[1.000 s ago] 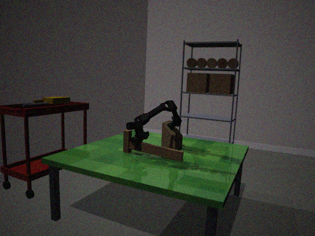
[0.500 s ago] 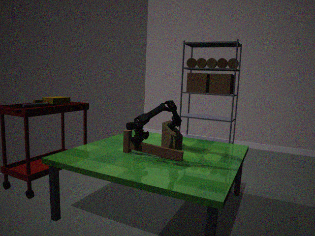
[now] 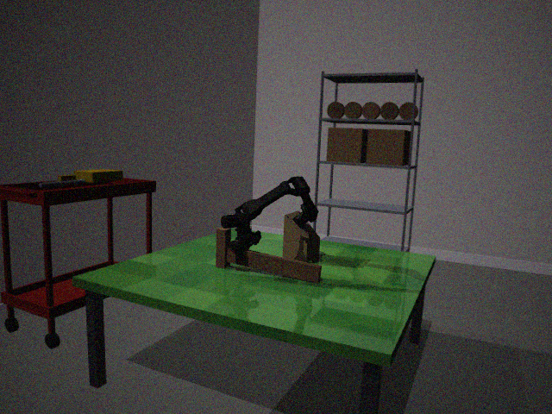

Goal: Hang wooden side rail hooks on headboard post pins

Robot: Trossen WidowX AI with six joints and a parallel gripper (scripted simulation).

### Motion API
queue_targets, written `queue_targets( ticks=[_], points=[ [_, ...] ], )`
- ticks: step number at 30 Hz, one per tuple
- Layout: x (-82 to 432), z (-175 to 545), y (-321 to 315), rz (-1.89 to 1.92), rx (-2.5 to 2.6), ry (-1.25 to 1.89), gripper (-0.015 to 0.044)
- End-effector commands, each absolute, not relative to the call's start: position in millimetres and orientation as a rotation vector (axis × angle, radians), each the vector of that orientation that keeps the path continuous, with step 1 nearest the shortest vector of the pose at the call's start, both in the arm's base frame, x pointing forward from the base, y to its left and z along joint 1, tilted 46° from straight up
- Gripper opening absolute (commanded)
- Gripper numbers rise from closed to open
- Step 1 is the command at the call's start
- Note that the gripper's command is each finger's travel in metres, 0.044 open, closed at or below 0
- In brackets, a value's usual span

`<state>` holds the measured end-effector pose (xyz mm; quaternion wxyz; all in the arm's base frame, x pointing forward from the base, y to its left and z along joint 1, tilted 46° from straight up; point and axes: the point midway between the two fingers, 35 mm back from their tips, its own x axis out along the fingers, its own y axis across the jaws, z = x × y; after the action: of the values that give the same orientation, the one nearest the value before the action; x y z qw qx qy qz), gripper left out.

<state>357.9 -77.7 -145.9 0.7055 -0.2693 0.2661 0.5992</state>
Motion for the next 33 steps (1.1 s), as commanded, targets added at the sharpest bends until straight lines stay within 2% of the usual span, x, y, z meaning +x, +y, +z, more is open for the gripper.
queue_targets(
  ticks=[1, 33],
  points=[
    [357.0, -148.0, -81.6, 1.323, -0.602, 0.603, 0.0],
    [357.8, -151.7, -77.8, 1.323, -0.602, 0.603, 0.0]
  ],
)
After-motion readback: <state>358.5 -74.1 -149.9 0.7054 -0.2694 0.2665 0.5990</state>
